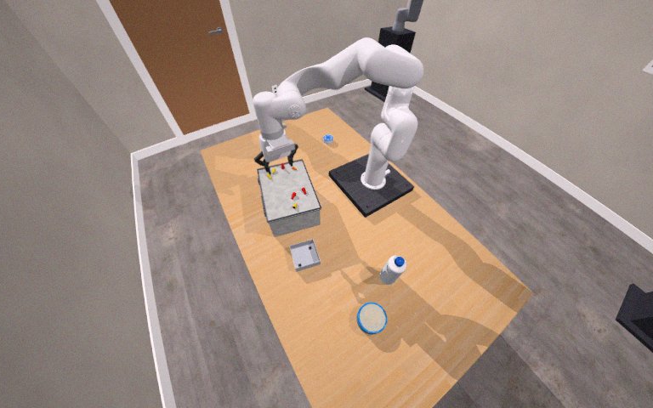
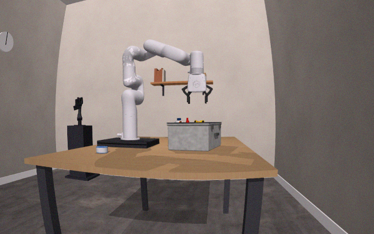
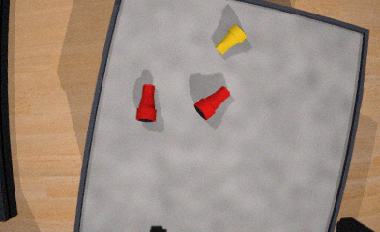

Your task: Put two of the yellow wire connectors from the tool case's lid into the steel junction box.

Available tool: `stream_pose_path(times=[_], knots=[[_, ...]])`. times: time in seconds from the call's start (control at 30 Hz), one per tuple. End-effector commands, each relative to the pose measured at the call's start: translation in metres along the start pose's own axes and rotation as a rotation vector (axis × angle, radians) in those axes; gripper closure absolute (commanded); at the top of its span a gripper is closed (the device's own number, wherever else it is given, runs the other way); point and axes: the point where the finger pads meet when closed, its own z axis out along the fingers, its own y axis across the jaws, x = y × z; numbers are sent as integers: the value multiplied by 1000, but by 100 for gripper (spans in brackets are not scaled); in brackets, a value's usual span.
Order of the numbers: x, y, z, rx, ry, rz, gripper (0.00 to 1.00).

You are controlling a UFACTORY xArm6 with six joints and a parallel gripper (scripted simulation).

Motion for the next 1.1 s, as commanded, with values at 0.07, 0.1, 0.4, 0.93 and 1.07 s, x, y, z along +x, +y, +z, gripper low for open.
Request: stream_pose_path(times=[0.07,0.1,0.4,0.93,1.07], knots=[[0,1,-2,-5,-1,0,0],[0,1,-2,-5,-1,0,0],[0,1,-3,-5,-1,2,0],[15,-9,-85,-5,0,187,100],[15,-9,-85,-5,0,187,100]])
